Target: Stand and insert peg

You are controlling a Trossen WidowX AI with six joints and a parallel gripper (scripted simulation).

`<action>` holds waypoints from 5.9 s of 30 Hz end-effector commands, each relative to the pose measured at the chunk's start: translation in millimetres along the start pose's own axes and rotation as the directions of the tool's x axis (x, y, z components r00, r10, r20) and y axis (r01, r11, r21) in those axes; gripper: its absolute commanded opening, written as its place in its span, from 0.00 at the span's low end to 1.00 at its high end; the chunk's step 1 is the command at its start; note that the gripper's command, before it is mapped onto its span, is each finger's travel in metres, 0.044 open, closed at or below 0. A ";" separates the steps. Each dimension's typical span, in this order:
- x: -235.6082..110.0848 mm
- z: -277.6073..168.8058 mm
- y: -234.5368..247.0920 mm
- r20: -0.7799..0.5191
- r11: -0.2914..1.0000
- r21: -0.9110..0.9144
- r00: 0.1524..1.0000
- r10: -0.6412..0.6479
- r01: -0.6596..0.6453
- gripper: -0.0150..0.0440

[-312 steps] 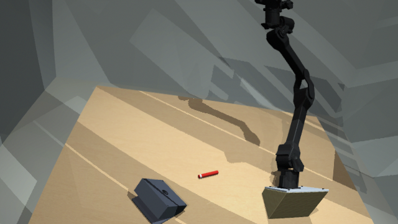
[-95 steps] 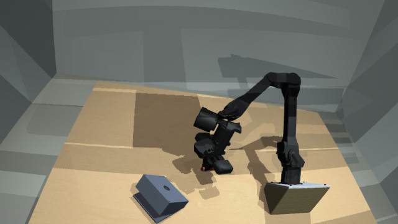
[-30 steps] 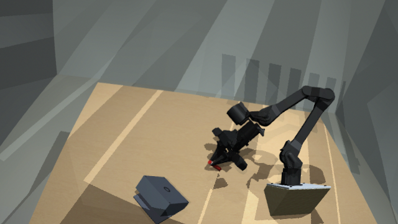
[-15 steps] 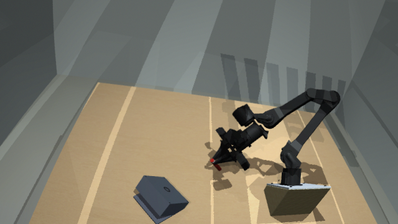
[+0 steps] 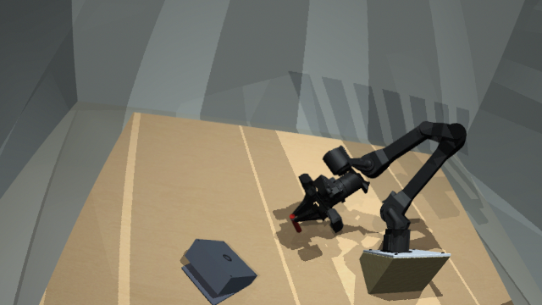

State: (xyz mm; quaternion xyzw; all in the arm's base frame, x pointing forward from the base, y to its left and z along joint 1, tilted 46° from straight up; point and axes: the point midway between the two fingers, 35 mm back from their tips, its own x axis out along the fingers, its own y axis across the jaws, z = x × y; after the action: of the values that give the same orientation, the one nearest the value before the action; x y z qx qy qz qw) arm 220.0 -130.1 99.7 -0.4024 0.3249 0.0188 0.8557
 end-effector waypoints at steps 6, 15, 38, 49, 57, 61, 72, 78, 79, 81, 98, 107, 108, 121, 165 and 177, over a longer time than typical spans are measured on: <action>-4.8 -2.7 0.9 0.076 1.000 -0.005 0.997 0.001 -0.001 0.34; -9.8 -6.3 1.1 0.152 1.000 -0.006 0.988 0.002 -0.001 0.34; -21.1 -16.9 2.1 0.344 1.000 -0.009 0.939 0.006 -0.003 0.34; -22.5 -18.7 2.0 0.347 1.000 -0.009 0.938 0.005 -0.002 0.34; -20.1 -22.7 3.0 0.344 1.000 0.001 0.939 0.008 -0.008 0.34; -21.2 -22.2 3.1 0.345 1.000 0.002 0.939 0.008 -0.009 0.34; -22.8 -24.5 3.6 0.352 1.000 0.001 0.936 0.010 -0.011 0.34; -23.2 -26.0 3.9 0.360 1.000 -0.002 0.933 0.011 -0.011 0.34; -23.3 -26.2 3.9 0.362 1.000 -0.003 0.932 0.011 -0.011 0.34; -23.5 -26.5 4.0 0.366 1.000 -0.004 0.931 0.012 -0.011 0.34; -25.0 -28.8 4.5 0.399 1.000 -0.011 0.917 0.015 -0.011 0.34; -25.6 -30.0 4.8 0.416 1.000 -0.014 0.909 0.016 -0.011 0.34; -25.7 -30.1 4.8 0.418 1.000 -0.015 0.909 0.016 -0.011 0.34; -26.6 -31.9 5.1 0.442 1.000 -0.017 0.897 0.016 -0.009 0.34; -27.1 -30.2 5.3 0.456 1.000 -0.018 0.890 0.015 -0.008 0.96; -35.3 4.2 -2.0 0.433 0.997 -0.057 0.898 0.076 -0.057 1.00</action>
State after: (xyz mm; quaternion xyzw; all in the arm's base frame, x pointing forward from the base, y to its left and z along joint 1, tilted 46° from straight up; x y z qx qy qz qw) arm 188.9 -129.8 110.0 -0.3889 0.1316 0.1362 0.9016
